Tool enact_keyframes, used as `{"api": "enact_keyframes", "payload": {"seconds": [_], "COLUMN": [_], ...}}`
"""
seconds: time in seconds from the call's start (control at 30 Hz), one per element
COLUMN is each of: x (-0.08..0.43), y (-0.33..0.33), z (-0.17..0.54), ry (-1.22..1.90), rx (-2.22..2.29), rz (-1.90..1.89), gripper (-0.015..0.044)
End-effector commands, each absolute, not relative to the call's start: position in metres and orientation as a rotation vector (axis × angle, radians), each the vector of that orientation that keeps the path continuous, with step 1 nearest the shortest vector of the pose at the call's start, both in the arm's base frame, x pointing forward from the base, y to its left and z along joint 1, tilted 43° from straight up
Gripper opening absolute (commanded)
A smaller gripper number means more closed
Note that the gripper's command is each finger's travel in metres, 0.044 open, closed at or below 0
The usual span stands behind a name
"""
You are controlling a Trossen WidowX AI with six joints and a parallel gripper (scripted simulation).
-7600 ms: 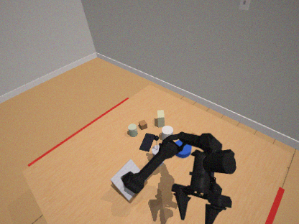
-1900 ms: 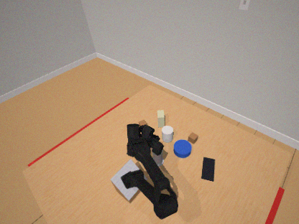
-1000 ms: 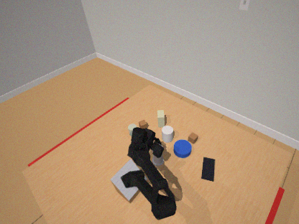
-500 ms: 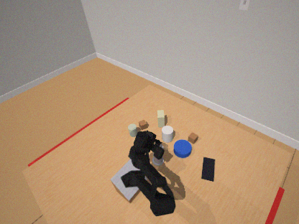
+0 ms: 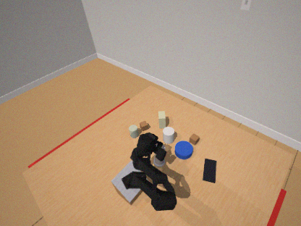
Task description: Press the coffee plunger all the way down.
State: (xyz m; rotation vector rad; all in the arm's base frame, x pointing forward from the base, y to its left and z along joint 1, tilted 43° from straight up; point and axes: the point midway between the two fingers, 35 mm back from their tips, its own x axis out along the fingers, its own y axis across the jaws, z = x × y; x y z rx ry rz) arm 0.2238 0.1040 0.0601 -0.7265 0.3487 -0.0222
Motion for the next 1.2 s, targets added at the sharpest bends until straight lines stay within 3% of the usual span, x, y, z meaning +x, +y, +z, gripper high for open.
{"api": "enact_keyframes", "payload": {"seconds": [0.0, 1.13, 1.17], "x": [0.2248, 0.2278, 0.2278], "y": [0.0982, 0.1033, 0.1033], "z": [0.0540, 0.0562, 0.0562], "ry": [0.369, 0.357, 0.357], "rx": [-0.758, -0.740, -0.740], "rz": [-0.031, -0.026, -0.026], "gripper": [0.0112, 0.0112, 0.0139]}}
